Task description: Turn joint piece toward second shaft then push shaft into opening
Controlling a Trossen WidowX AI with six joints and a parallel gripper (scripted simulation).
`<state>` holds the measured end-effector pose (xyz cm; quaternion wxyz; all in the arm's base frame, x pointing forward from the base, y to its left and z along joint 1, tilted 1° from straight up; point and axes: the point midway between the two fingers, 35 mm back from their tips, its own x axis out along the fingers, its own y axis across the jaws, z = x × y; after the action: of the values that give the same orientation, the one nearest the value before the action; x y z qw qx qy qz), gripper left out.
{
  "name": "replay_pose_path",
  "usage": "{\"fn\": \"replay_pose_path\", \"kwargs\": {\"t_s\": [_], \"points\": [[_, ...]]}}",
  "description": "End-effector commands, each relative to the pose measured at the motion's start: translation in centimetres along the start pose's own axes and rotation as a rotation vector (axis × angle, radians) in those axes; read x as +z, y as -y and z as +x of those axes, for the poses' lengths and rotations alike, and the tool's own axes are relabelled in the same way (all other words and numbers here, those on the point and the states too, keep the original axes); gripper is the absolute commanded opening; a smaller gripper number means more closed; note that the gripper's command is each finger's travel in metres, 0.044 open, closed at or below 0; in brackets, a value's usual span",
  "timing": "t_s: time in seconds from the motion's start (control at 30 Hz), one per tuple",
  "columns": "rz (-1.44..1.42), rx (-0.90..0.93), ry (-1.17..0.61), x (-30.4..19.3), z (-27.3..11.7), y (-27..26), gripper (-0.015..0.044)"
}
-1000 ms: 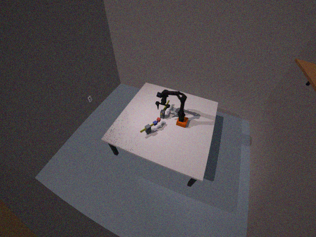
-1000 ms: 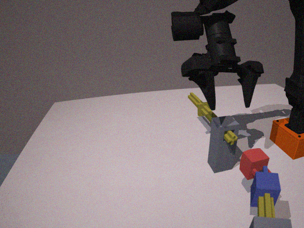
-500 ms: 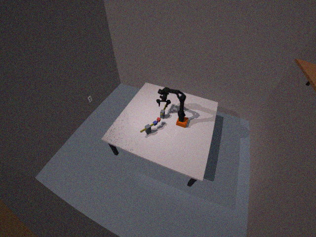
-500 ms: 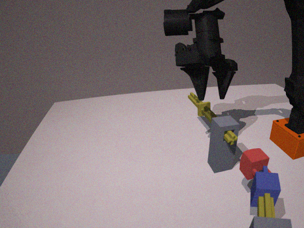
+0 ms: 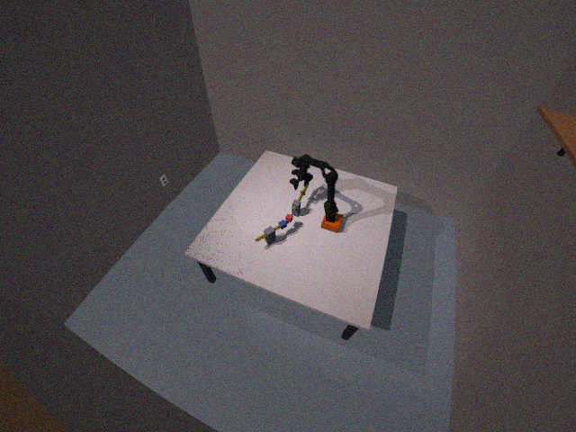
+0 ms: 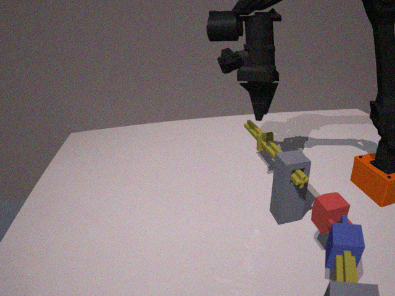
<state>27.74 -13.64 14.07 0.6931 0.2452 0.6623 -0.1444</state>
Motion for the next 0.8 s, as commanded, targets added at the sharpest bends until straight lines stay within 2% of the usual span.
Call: {"fn": "replay_pose_path", "kwargs": {"t_s": [0.0,0.37,0.63,0.77], "points": [[-0.143,-0.052,0.011,0.8,-0.5,2.0,0.044],[-0.466,-0.17,-0.015,1.9,-1.7,6.8,0.044],[-0.465,-0.172,-0.015,1.9,-1.6,6.9,0.044],[-0.35,-0.172,-0.008,2.0,-1.1,7.1,0.044]]}}
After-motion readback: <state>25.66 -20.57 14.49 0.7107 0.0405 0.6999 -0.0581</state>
